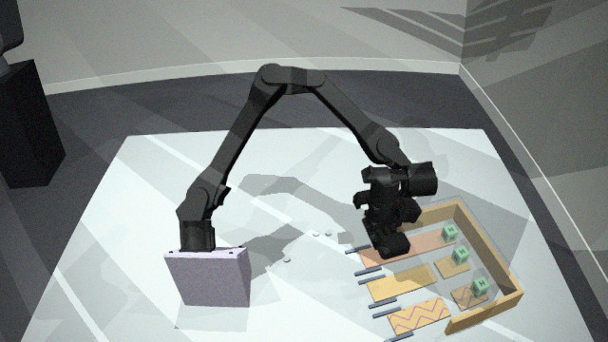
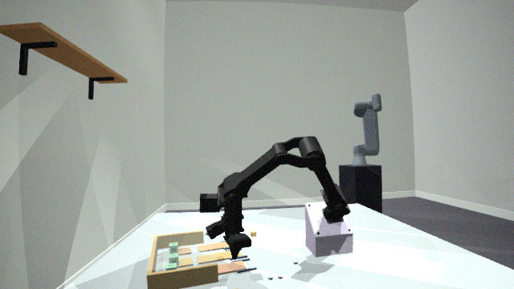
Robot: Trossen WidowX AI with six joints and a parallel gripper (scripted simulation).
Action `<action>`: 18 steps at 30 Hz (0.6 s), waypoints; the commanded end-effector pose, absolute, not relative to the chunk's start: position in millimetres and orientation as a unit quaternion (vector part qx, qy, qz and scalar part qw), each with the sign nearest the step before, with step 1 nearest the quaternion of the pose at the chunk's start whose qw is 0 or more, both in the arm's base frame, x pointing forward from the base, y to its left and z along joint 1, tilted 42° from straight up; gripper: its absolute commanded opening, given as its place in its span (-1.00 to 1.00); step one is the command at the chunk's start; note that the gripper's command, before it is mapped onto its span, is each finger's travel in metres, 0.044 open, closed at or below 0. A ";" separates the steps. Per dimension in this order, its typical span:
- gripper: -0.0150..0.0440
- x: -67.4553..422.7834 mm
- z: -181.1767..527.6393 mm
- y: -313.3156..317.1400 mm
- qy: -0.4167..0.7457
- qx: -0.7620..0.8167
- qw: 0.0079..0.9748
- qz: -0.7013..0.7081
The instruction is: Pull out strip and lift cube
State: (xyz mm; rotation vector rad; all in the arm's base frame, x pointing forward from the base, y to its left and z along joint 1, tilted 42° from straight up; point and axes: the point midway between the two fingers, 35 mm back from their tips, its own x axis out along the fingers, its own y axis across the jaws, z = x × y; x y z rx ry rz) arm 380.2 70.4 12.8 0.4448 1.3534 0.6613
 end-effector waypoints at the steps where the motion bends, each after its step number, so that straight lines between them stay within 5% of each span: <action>1: -0.49 378.0 5.2 75.2 0.613 0.202 0.704 0.297; 18: -0.49 376.9 -6.5 85.1 0.613 0.202 0.704 0.297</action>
